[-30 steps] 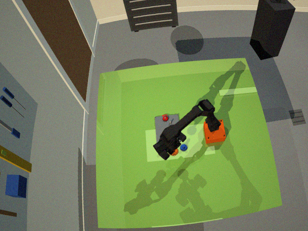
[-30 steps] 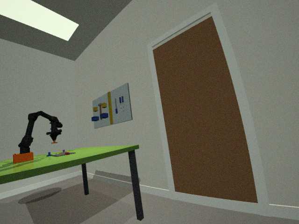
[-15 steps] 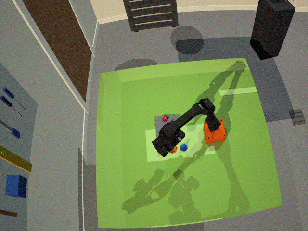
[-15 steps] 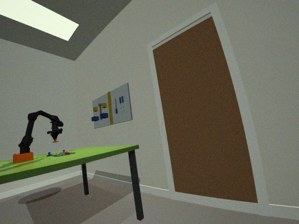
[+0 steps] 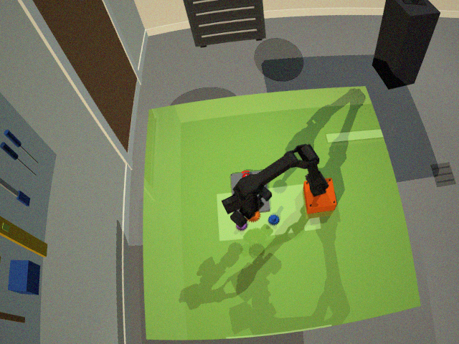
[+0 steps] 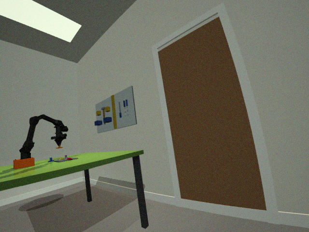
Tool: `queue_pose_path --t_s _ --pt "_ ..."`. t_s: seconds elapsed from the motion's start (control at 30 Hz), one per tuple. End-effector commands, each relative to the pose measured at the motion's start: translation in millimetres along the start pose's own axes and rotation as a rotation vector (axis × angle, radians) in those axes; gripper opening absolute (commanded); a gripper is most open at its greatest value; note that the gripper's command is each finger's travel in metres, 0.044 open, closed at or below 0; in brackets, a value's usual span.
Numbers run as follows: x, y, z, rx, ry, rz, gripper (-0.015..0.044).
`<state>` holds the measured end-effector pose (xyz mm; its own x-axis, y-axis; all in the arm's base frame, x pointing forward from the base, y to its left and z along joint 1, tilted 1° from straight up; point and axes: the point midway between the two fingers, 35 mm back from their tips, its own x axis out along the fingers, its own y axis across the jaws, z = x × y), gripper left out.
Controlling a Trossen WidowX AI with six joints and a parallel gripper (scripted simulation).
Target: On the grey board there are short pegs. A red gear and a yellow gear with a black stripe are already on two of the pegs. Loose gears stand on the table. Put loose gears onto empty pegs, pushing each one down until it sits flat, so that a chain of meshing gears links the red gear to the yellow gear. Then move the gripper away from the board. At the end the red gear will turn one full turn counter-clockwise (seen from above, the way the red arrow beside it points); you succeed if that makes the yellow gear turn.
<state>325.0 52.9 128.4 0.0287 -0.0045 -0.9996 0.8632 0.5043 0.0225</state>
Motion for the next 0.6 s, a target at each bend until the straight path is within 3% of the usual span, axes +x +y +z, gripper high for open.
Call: queue_pose_path --t_s 0.0,0.57 --pt "3 -4 8 -0.003 -0.004 -0.002 0.0" --pt "16 -25 44 -0.003 -0.007 -0.003 0.0"
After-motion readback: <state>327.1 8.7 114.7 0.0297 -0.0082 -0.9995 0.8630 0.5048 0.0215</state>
